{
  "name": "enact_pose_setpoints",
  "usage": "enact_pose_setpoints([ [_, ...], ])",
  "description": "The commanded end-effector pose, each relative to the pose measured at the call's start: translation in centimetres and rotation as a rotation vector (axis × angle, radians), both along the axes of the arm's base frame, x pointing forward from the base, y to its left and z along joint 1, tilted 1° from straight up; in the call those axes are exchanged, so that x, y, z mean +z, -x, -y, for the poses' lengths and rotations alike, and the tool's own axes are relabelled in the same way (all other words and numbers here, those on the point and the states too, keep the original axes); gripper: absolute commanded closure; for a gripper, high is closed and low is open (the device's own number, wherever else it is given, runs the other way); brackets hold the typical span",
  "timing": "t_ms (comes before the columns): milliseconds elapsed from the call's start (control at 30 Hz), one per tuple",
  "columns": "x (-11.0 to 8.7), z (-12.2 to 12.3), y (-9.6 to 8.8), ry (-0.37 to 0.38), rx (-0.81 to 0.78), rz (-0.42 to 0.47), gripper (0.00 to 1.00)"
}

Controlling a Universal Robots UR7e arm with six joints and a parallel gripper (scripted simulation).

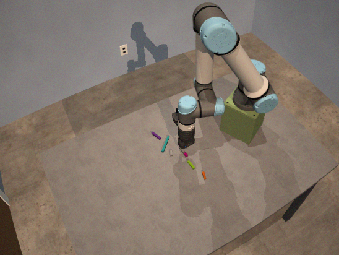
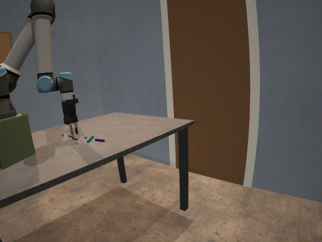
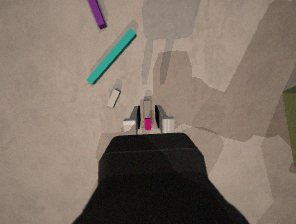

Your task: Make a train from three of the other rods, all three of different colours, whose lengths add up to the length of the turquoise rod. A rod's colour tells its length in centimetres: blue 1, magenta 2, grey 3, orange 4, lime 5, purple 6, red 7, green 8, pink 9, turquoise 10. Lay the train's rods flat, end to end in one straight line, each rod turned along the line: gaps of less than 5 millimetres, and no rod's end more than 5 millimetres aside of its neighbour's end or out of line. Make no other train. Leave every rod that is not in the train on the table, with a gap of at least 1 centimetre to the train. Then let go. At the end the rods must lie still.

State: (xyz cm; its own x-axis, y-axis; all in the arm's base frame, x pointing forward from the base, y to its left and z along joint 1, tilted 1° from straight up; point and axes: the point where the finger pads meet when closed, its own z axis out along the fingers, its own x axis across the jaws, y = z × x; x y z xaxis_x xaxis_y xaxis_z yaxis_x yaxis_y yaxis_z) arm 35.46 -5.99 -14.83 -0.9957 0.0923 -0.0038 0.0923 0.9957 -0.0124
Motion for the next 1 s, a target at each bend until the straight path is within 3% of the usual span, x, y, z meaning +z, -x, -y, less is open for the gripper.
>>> enact_pose_setpoints([
  [0, 1.7, 0.0, 0.0, 0.001, 0.0, 0.002, 0.46],
  [533, 5.4, -0.1, 0.0, 0.001, 0.0, 0.002, 0.46],
  [933, 6.0, -0.1, 0.0, 0.001, 0.0, 0.002, 0.46],
  [967, 6.0, -0.1, 0.0, 0.001, 0.0, 0.002, 0.0],
])
